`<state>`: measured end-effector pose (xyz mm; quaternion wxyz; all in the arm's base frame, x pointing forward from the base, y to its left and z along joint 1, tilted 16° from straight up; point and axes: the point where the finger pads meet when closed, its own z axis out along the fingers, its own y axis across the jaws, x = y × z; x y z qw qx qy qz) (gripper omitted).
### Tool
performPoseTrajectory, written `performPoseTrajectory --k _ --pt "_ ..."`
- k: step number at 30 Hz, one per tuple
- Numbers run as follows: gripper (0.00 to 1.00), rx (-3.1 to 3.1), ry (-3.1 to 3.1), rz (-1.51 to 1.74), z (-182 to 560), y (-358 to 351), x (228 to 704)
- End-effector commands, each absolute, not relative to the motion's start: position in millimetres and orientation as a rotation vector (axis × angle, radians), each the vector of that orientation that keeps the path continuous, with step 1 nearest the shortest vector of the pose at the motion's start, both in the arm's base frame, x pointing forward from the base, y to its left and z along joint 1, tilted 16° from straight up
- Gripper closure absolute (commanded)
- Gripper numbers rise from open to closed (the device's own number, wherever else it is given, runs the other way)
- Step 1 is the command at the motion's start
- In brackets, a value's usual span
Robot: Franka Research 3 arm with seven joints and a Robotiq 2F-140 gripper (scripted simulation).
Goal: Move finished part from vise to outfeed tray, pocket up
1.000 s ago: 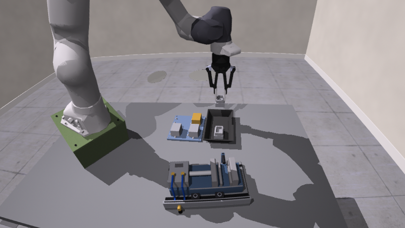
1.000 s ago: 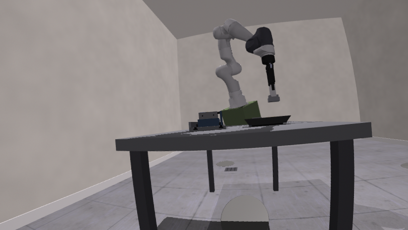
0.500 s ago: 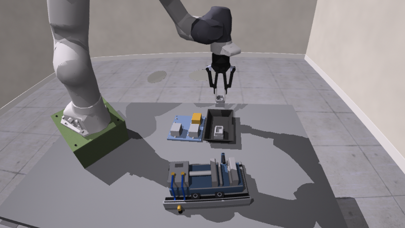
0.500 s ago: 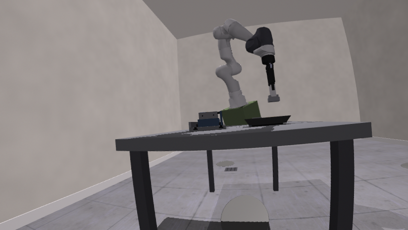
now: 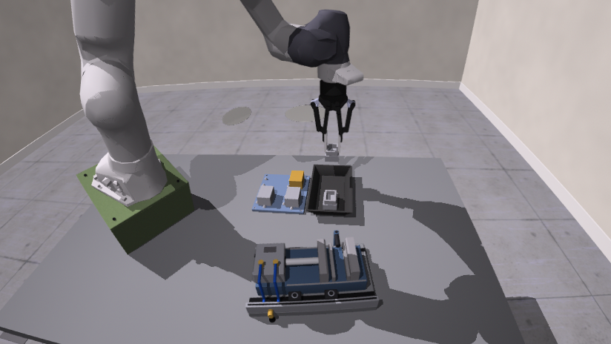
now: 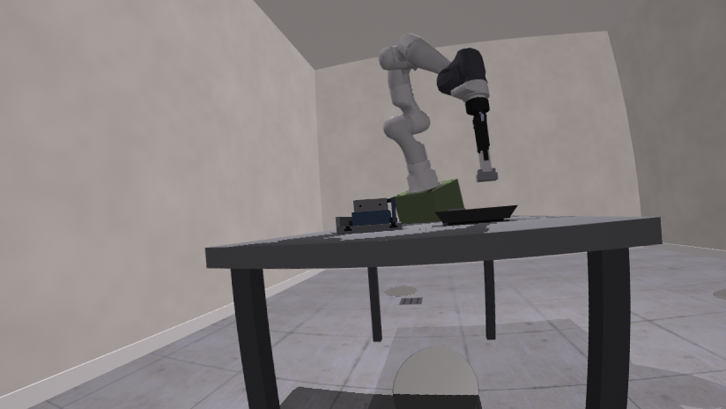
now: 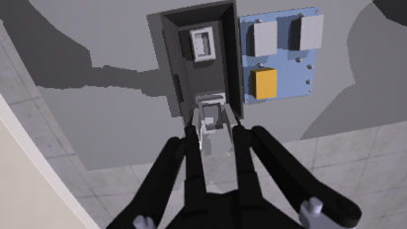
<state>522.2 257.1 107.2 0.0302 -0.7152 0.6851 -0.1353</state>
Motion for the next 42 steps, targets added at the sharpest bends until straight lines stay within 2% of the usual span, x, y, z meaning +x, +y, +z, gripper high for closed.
performPoseTrajectory --k 1,42 --pt "1.0 -2.197 2.115 -0.418 108 259 523" --pt "1.0 -2.201 2.111 -0.419 59 252 535"
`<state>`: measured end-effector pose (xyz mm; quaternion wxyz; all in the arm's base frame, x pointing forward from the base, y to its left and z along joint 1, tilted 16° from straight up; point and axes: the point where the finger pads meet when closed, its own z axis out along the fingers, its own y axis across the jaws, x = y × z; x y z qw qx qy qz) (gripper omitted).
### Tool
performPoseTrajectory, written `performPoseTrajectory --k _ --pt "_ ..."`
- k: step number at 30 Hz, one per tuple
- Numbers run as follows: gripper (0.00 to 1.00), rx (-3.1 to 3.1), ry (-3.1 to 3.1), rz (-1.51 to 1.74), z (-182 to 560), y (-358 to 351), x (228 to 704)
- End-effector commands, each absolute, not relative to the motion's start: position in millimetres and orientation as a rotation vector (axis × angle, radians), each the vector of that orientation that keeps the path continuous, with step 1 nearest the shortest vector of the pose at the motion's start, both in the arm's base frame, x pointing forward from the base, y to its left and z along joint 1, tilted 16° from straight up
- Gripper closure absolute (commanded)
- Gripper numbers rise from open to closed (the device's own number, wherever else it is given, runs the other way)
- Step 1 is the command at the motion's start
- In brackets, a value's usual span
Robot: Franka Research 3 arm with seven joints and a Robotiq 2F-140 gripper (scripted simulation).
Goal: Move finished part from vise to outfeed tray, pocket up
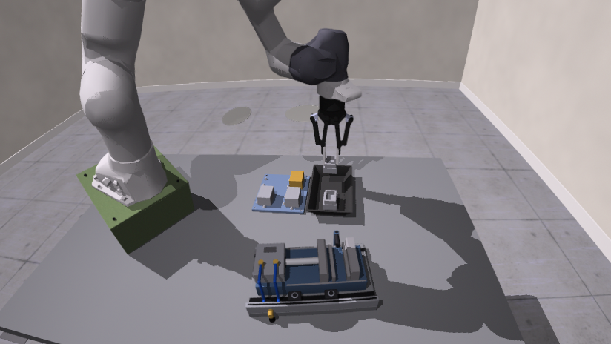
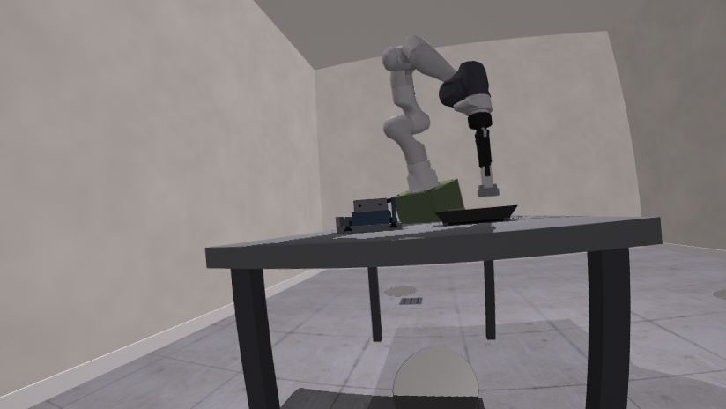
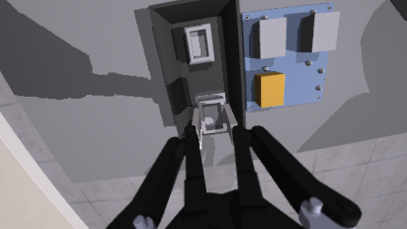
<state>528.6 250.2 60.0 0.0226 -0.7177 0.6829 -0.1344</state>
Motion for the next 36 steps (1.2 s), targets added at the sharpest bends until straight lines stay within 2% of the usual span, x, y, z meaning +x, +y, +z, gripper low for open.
performPoseTrajectory --k 1,36 --pt "1.0 -2.201 2.111 -0.419 57 252 536" --pt "1.0 -2.201 2.111 -0.419 16 246 546"
